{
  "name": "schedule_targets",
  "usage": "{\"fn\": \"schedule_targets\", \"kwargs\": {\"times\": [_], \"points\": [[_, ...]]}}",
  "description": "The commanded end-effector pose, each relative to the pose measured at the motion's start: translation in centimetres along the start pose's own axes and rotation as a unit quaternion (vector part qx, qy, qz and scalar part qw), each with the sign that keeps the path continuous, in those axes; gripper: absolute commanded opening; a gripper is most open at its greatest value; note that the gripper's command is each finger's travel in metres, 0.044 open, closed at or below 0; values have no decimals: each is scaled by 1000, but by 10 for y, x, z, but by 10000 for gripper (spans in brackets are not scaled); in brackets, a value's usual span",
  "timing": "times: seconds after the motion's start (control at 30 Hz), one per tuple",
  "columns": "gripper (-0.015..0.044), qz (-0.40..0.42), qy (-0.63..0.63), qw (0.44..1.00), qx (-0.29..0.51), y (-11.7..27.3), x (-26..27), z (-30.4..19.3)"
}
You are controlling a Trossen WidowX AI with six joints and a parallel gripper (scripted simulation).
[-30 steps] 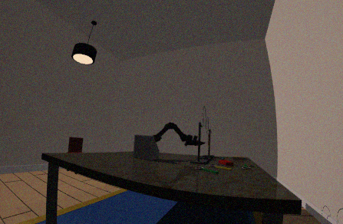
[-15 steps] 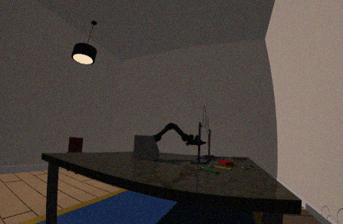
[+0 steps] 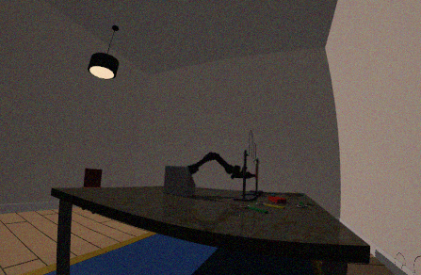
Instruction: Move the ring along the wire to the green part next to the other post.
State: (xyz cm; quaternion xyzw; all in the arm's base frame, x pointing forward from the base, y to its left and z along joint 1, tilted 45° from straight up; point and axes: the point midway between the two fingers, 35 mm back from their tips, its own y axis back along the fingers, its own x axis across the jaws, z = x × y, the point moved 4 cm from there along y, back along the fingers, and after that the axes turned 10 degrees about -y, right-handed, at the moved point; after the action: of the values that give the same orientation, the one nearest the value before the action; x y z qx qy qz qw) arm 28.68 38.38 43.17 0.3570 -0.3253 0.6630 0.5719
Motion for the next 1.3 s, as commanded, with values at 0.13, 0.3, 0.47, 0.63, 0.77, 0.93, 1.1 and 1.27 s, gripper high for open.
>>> {"fn": "schedule_targets", "kwargs": {"times": [0.13, 0.3, 0.47, 0.63, 0.77, 0.93, 1.1, 1.27], "points": [[160, 1, 2, 1000, 2, -15, 0, -3], [160, 1, 2, 1000, 2, -23, -1, -3], [160, 1, 2, 1000, 2, -30, -1, -3], [160, 2, 2, 1000, 2, -36, -2, -2], [160, 2, 2, 1000, 2, -36, -2, -2], [160, 2, 2, 1000, 2, -36, -2, -2], [160, 2, 2, 1000, 2, -36, -2, -2], [160, 2, 2, 1000, 2, -36, -2, -2]]}}
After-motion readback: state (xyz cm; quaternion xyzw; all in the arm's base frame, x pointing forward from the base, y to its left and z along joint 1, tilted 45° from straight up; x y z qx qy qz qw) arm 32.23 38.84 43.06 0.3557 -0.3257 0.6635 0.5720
